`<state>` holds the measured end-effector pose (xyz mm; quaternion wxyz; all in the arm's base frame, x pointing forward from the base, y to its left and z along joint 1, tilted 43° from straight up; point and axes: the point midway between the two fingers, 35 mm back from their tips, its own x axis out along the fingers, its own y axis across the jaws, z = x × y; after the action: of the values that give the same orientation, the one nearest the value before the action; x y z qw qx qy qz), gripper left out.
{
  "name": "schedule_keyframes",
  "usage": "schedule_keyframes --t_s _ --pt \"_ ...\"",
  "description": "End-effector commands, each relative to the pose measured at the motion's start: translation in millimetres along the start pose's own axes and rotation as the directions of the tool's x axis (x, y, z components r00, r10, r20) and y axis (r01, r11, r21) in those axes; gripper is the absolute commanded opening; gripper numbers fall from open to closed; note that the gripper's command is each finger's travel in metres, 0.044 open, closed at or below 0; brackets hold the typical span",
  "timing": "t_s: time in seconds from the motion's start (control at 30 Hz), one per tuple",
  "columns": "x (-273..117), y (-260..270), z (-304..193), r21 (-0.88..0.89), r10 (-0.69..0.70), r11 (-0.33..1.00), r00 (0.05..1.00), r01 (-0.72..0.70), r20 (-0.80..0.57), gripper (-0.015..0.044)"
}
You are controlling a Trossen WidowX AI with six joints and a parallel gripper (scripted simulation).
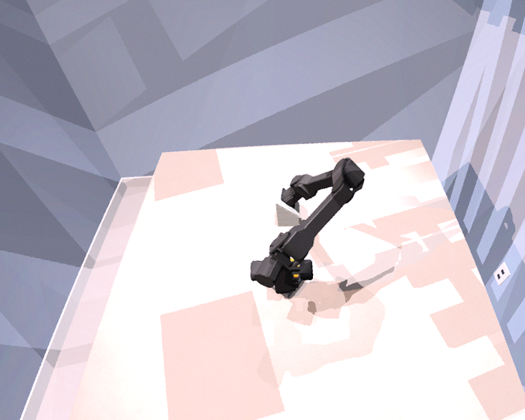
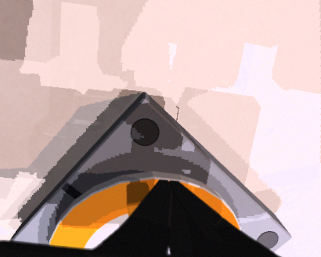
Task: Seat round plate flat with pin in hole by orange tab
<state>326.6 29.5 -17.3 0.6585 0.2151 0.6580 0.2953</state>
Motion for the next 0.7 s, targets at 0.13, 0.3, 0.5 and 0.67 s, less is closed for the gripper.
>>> schedule_keyframes --t_s 0.13,0.3,0.5,0.67 --pt "2 11 -3 0.005 0.008 1.000 1.000 -0.008 -0.007 0.0000" --pt "2 17 -4 0.005 0.008 1.000 1.000 -0.008 -0.007 0.0000" --pt "2 24 -7 0.006 0.009 1.000 1.000 -0.009 -0.007 0.0000" --pt "1 26 -9 0.006 0.009 1.000 1.000 -0.009 -0.007 0.0000"
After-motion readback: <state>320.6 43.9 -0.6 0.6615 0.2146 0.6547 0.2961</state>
